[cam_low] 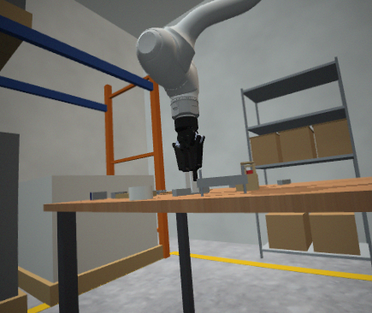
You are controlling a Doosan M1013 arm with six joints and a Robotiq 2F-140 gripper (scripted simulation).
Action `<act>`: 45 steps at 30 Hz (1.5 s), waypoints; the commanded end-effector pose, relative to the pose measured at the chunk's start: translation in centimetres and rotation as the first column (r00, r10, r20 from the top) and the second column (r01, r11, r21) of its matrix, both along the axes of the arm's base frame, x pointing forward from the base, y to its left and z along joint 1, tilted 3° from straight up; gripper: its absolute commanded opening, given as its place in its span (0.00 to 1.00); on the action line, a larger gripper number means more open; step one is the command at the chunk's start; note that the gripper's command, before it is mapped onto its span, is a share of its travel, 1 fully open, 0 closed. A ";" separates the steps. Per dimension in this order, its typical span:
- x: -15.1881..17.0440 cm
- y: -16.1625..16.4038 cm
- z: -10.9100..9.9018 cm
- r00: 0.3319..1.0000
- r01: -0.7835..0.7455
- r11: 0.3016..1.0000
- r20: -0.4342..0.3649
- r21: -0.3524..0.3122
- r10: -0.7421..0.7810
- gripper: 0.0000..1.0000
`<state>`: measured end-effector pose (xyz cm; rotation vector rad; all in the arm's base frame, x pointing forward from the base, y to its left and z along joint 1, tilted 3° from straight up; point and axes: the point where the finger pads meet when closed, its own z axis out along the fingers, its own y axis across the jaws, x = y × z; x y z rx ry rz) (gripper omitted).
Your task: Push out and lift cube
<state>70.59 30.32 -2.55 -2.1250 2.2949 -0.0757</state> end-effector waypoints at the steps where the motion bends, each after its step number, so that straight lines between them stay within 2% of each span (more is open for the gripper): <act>1: 0.0 0.0 0.0 1.000 0.000 1.000 0.000 0.000 0.000 0.00; 30: 0.0 0.0 0.4 1.000 0.000 1.000 0.000 0.000 0.000 0.00; 33: -0.1 0.1 2.2 1.000 0.000 1.000 0.000 0.000 0.000 0.00; 39: -0.4 0.2 8.8 1.000 0.000 1.000 0.000 0.000 0.000 0.00; 41: -0.4 0.2 8.8 1.000 0.000 1.000 0.000 0.000 0.000 0.00; 45: -0.5 0.3 11.2 1.000 0.000 1.000 0.000 0.000 0.000 0.00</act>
